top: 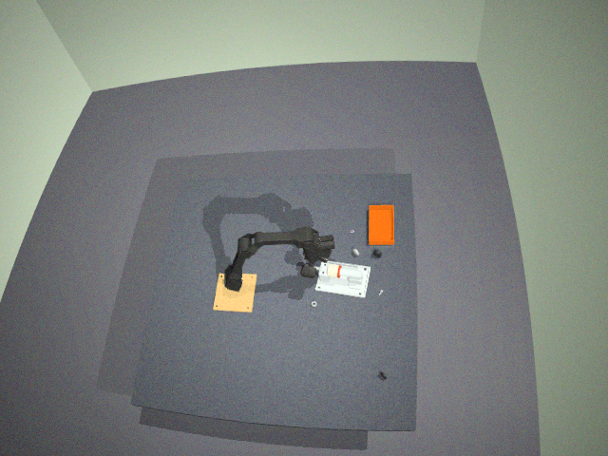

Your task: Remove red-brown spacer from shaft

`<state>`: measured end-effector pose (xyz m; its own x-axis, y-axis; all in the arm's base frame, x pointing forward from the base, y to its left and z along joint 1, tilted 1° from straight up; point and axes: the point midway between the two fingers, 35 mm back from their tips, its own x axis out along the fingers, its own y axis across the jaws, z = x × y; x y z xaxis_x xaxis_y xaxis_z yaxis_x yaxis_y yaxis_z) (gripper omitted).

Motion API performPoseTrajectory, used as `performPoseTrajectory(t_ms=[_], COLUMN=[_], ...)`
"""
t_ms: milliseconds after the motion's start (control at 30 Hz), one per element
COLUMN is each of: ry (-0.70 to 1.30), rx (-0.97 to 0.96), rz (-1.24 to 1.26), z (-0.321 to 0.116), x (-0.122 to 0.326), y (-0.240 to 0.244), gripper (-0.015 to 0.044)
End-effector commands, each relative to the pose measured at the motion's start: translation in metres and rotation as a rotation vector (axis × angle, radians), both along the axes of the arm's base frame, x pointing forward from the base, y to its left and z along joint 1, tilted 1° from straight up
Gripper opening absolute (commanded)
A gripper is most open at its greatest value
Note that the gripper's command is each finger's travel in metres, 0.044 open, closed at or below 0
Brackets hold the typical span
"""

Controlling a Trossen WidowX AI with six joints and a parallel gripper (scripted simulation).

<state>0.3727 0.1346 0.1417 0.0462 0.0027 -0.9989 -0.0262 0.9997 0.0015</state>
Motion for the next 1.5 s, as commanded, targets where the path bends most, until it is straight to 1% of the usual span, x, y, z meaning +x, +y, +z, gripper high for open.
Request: performPoseTrajectory(t_ms=[0, 900, 1467], ry=[0.010, 0.010, 0.010], rx=[0.001, 0.001, 0.001], rz=[0.003, 0.003, 0.003], z=[-0.002, -0.003, -0.029], x=[0.001, 0.001, 0.002], y=[0.001, 0.001, 0.001], gripper=[0.0440, 0.0440, 0.0440])
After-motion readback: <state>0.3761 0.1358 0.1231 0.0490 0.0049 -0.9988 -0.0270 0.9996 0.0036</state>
